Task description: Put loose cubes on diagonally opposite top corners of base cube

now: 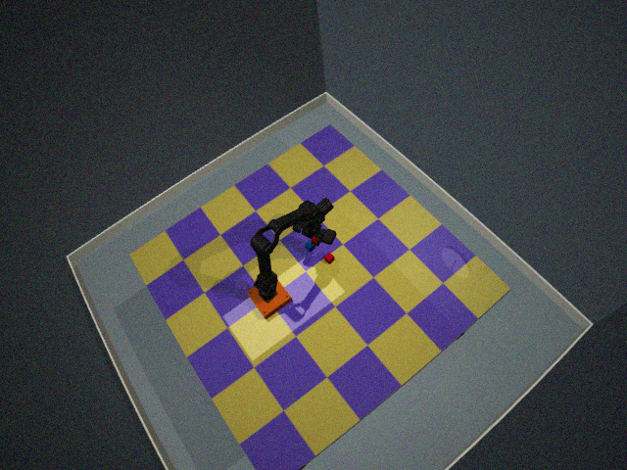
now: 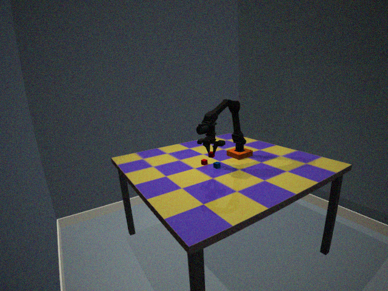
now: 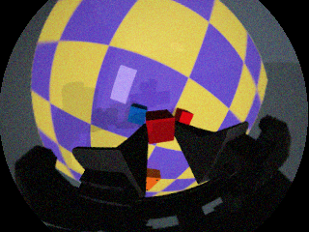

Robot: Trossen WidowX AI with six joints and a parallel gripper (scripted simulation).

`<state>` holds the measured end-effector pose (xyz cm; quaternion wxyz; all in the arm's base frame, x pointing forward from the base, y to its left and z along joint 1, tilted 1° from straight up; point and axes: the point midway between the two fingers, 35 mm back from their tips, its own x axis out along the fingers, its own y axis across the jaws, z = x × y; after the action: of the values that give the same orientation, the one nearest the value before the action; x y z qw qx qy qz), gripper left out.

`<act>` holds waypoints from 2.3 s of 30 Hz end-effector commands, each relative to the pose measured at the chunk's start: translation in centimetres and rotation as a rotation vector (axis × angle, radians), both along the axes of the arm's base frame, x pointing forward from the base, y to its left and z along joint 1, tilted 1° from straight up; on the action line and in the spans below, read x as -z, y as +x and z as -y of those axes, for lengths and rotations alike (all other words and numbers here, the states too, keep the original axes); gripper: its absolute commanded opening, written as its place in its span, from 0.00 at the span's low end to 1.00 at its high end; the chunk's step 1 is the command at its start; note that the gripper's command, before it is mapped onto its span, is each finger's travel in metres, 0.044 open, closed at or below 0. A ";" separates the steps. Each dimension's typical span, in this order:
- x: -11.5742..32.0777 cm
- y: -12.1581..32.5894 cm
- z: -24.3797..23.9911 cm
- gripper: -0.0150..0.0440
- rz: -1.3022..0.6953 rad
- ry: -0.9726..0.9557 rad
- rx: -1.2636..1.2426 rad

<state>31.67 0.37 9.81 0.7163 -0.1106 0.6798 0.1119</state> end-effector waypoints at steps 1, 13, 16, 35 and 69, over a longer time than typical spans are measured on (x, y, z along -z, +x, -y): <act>0.4 -0.1 -1.0 0.43 -0.006 -0.009 -0.103; 1.0 -0.2 -4.5 0.43 -0.002 -0.021 -0.409; 1.0 -0.2 -4.5 0.43 -0.002 -0.021 -0.410; 2.9 0.0 -4.8 0.43 -0.002 -0.021 -0.413; 3.8 0.0 -4.8 0.43 -0.002 -0.021 -0.409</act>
<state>31.79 5.27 6.16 0.6783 -0.2519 0.6437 0.2492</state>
